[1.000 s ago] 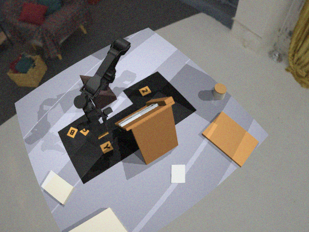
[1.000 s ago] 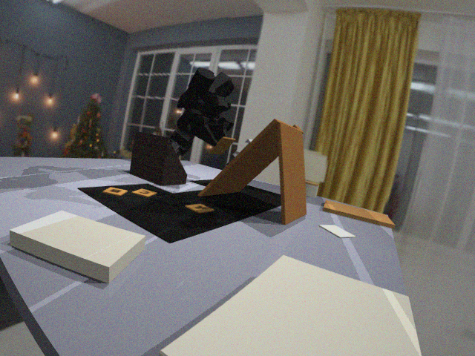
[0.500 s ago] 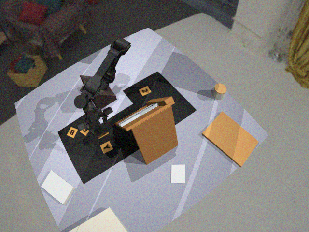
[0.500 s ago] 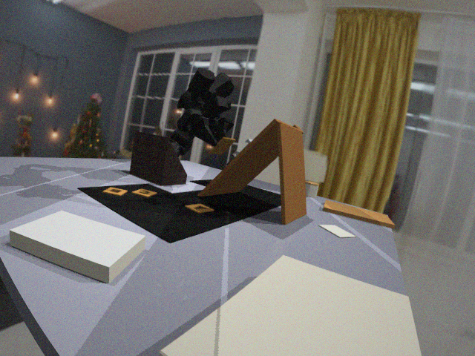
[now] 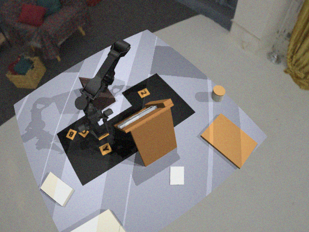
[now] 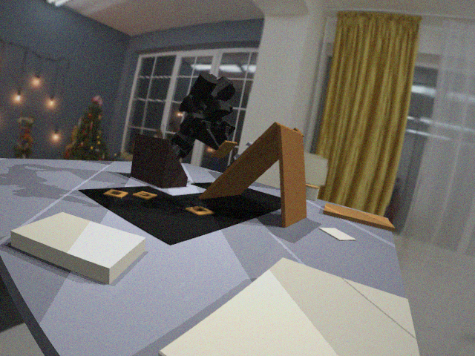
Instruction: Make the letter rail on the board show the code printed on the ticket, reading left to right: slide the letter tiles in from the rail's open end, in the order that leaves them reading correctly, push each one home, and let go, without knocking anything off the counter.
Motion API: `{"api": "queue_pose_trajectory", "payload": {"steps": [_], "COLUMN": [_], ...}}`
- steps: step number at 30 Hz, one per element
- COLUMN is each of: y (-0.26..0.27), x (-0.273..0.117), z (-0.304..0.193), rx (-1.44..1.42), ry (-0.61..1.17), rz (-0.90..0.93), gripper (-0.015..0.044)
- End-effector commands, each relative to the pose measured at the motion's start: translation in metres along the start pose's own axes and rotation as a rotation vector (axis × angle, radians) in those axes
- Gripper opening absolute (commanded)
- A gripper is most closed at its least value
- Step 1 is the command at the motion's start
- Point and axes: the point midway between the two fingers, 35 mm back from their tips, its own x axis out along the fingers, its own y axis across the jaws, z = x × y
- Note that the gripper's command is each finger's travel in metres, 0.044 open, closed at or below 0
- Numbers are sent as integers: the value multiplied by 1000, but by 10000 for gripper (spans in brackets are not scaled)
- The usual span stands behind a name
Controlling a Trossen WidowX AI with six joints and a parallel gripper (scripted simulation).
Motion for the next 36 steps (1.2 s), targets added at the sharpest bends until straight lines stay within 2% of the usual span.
{"api": "queue_pose_trajectory", "payload": {"steps": [1, 36], "y": [4, 21], "x": [-2, -2], "z": [4, 4], "rx": [-6, -5], "ry": [-6, -6], "rz": [-2, -1], "gripper": [0, 0]}}
